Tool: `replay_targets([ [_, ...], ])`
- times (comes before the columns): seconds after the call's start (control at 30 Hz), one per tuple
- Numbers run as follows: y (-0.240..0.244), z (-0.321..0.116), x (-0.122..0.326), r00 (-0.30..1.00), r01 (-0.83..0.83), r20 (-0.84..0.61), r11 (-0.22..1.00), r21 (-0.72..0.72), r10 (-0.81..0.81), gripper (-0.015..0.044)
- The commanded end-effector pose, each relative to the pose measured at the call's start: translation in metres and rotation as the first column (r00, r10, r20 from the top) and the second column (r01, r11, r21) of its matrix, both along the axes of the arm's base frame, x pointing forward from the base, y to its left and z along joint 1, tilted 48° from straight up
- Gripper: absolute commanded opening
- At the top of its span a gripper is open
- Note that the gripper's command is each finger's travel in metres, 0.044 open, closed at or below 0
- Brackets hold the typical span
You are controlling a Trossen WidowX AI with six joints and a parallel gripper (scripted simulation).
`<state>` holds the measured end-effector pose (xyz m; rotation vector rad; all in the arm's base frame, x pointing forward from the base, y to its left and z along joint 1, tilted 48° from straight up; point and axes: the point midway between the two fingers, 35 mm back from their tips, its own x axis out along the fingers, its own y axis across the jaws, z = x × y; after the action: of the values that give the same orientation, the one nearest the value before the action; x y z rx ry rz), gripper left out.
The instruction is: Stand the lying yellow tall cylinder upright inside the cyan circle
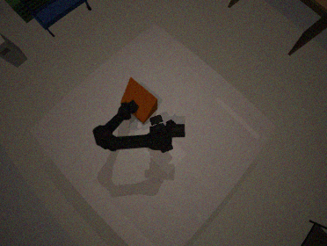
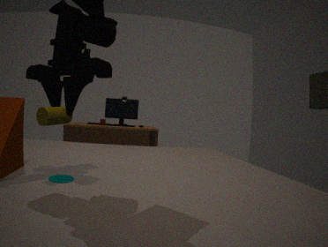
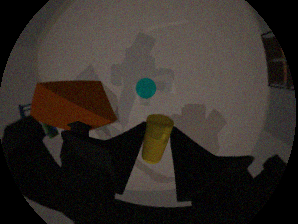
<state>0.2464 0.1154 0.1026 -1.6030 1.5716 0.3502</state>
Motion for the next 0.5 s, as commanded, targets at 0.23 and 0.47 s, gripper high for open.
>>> replay_targets([
  [0.23, 0.021, -0.025, -0.014, 0.965, -0.185, -0.199, 0.982, -0.047, 0.173, 0.0105],
  [0.47, 0.032, -0.038, -0.023, 0.913, -0.295, -0.311, 0.954, -0.057, 0.264, 0.0105],
])
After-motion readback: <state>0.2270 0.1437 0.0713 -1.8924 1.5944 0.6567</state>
